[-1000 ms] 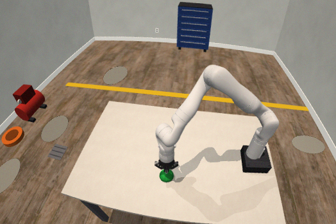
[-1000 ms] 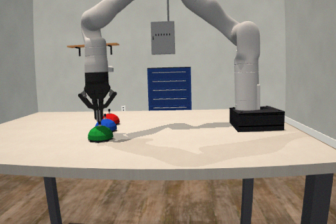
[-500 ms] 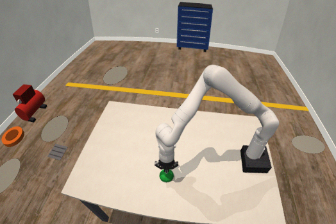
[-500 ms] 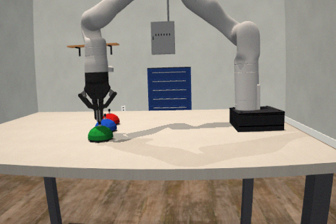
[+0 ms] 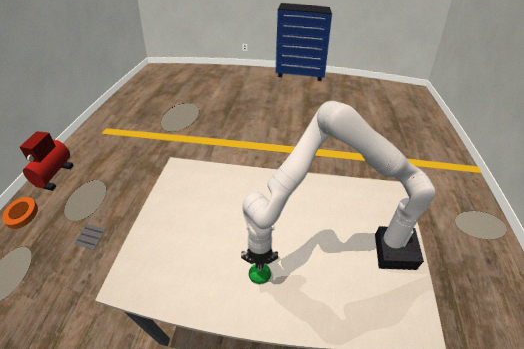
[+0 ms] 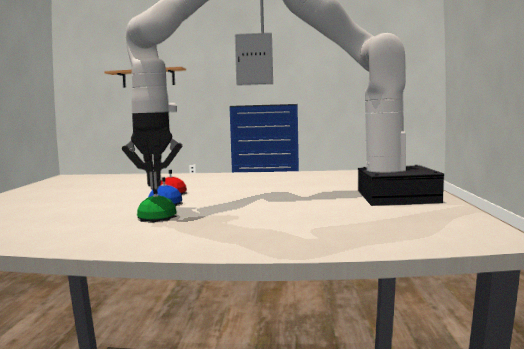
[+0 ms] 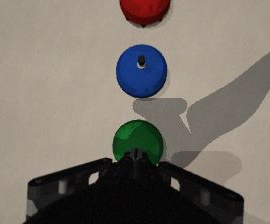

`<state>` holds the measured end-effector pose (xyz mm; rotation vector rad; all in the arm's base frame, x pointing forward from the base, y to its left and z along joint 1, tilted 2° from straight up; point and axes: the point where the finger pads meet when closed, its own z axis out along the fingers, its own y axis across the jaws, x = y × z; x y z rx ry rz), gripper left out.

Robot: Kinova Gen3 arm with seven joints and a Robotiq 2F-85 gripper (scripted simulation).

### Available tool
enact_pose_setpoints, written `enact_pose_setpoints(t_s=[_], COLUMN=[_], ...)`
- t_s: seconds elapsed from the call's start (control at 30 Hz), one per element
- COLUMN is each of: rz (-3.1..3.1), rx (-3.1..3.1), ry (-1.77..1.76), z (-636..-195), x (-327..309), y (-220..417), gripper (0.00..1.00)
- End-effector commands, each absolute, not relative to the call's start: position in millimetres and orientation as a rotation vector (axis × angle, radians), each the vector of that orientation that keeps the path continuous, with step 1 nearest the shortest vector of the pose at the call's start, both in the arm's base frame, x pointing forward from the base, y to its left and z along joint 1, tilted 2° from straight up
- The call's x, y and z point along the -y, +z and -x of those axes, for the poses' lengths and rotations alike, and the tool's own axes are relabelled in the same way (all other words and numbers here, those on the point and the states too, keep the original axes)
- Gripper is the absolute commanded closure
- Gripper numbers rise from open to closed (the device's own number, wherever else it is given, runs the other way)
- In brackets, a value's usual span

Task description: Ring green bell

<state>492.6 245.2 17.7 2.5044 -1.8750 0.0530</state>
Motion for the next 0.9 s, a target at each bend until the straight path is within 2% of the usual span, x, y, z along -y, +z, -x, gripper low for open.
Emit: enact_pose_setpoints(t_s=[0.0,0.87], rz=[-2.505,-2.505], rx=[1.874,1.874], ry=[0.052,0.052], z=[-492.2,-491.8], x=[-245.5,-245.6], y=[17.0,20.3], gripper=[1.0,1.0])
